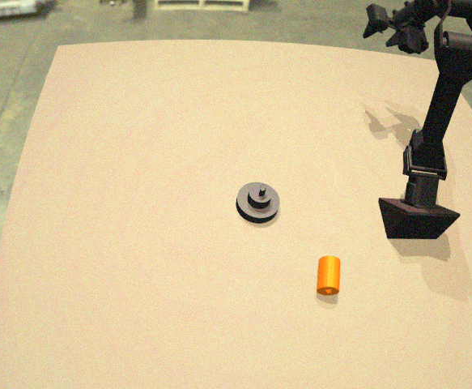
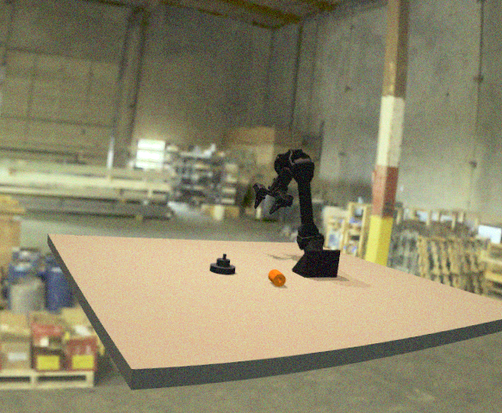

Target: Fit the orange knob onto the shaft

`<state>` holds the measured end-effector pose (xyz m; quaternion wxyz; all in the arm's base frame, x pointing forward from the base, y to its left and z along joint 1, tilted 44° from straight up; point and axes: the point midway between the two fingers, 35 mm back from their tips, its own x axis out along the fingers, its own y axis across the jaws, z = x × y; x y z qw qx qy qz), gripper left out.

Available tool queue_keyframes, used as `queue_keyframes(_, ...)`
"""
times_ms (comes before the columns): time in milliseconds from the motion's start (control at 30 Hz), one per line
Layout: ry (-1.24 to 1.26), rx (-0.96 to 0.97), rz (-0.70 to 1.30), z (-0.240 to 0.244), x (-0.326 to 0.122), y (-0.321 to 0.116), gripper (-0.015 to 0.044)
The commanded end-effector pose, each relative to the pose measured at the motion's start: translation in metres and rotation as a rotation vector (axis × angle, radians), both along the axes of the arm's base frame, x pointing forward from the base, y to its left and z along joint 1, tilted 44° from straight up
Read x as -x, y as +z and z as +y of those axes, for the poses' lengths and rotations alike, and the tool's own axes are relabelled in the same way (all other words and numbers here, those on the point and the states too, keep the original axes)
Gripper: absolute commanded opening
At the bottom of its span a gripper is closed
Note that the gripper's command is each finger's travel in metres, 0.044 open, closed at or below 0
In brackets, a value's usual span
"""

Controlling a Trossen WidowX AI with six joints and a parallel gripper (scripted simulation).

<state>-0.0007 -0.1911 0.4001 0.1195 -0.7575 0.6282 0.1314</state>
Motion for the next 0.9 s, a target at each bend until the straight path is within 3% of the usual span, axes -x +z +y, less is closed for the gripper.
queue_keyframes(0, 0.003, 0.000, 0.005, 0.000, 0.000, -0.001, 0.0426)
queue_keyframes(267, 0.343, -0.090, 0.301, -0.034, -0.037, -0.034, 0.0440)
queue_keyframes(500, 0.814, -0.127, 0.645, -0.053, -0.104, -0.077, 0.0440)
queue_keyframes(867, 1.649, 0.028, 1.211, -0.014, -0.228, -0.153, 0.0440)
